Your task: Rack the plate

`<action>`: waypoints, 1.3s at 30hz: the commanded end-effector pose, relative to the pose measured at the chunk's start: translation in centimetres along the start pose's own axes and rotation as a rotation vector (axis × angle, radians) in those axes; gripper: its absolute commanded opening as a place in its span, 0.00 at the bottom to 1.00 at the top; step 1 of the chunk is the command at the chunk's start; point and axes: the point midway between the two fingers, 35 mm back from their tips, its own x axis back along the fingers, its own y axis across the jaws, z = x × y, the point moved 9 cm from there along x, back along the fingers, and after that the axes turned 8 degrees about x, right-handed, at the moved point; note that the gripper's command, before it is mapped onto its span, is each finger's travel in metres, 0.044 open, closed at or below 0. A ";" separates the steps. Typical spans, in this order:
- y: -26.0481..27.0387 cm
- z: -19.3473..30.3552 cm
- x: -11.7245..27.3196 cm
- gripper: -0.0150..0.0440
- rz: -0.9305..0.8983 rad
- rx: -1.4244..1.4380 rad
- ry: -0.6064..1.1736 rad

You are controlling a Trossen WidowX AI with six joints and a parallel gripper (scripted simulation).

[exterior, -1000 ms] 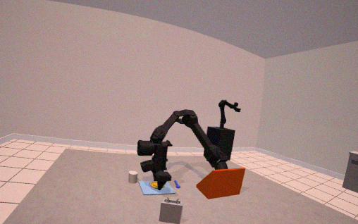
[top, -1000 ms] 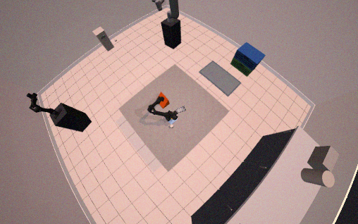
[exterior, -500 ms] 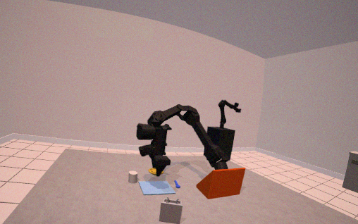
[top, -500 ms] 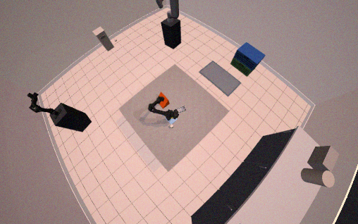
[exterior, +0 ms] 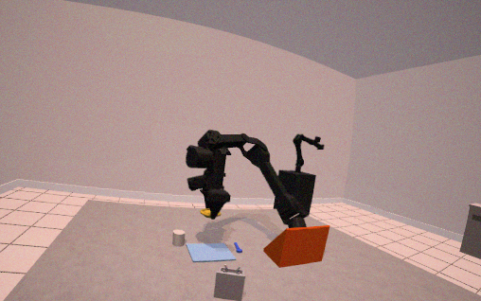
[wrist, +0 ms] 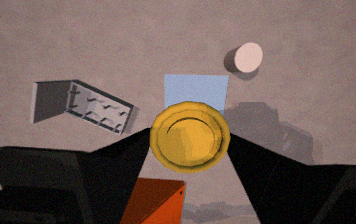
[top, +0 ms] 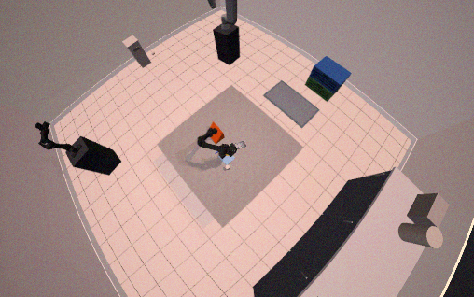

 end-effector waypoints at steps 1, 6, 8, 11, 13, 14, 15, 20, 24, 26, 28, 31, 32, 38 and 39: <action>0.2 -0.1 1.2 0.25 0.000 0.001 0.006; 0.0 -0.1 2.5 0.25 0.004 0.000 0.007; 0.2 0.0 2.5 0.25 0.004 -0.005 0.007; 2.2 0.8 2.6 0.25 -0.001 -0.079 0.006; 4.0 1.6 2.6 0.25 -0.003 -0.144 0.006; 4.8 2.0 2.6 0.25 -0.004 -0.176 0.006; 5.6 2.4 2.6 0.25 -0.004 -0.209 0.007; 9.3 4.9 2.4 0.25 0.002 -0.368 0.009; 9.7 5.3 2.3 0.25 0.003 -0.389 0.009; 9.7 5.3 2.3 0.25 0.001 -0.386 0.011; 9.6 5.2 1.8 0.25 -0.016 -0.363 0.030; 9.4 5.0 0.9 0.25 -0.057 -0.310 0.069; 9.3 5.0 0.6 0.25 -0.072 -0.293 0.081; 8.9 4.7 -1.3 0.25 -0.168 -0.187 0.140; 8.8 4.7 -1.6 0.25 -0.185 -0.169 0.148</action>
